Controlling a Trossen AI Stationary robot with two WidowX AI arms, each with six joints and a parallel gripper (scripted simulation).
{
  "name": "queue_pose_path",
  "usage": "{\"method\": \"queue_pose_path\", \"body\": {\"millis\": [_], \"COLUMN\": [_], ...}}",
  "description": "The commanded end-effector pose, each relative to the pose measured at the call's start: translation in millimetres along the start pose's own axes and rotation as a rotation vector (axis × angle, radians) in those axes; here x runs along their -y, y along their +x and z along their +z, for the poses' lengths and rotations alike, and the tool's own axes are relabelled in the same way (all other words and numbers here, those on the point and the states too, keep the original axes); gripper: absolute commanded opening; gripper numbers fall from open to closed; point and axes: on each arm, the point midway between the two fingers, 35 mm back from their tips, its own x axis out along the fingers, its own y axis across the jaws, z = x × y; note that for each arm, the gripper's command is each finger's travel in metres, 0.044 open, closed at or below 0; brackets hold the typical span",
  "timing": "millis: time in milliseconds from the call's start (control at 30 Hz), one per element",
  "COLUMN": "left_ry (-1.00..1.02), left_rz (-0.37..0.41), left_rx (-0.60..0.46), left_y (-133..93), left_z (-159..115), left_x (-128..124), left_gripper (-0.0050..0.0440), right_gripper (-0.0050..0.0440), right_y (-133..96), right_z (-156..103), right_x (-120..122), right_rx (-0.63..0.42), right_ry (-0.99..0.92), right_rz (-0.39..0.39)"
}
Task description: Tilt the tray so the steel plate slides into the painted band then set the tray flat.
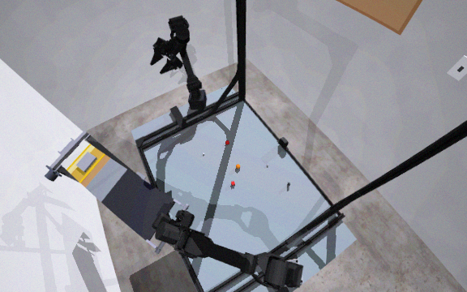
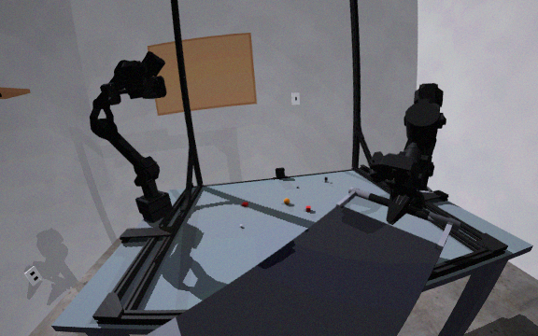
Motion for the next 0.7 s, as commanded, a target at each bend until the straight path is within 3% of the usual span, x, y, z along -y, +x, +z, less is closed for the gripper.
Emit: {"method": "queue_pose_path", "body": {"millis": [0,233,667], "left_ry": [0.0,0.0,0.0], "left_rz": [-0.052,-0.113,-0.083], "left_rx": [-0.002,-0.002,-0.002], "left_y": [31.4,29.2,7.6], "left_z": [-0.3,-0.3,-0.3], "left_x": [43.0,40.3,14.0], "left_gripper": [0.0,0.0,0.0], "right_gripper": [0.044,0.044,0.044], "right_y": [0.0,0.0,0.0], "right_z": [0.2,0.2,0.2], "right_x": [-0.2,-0.2,-0.2], "right_rx": [0.001,0.001,0.001], "right_ry": [0.0,0.0,0.0], "right_rz": [-0.001,-0.001,-0.001]}}
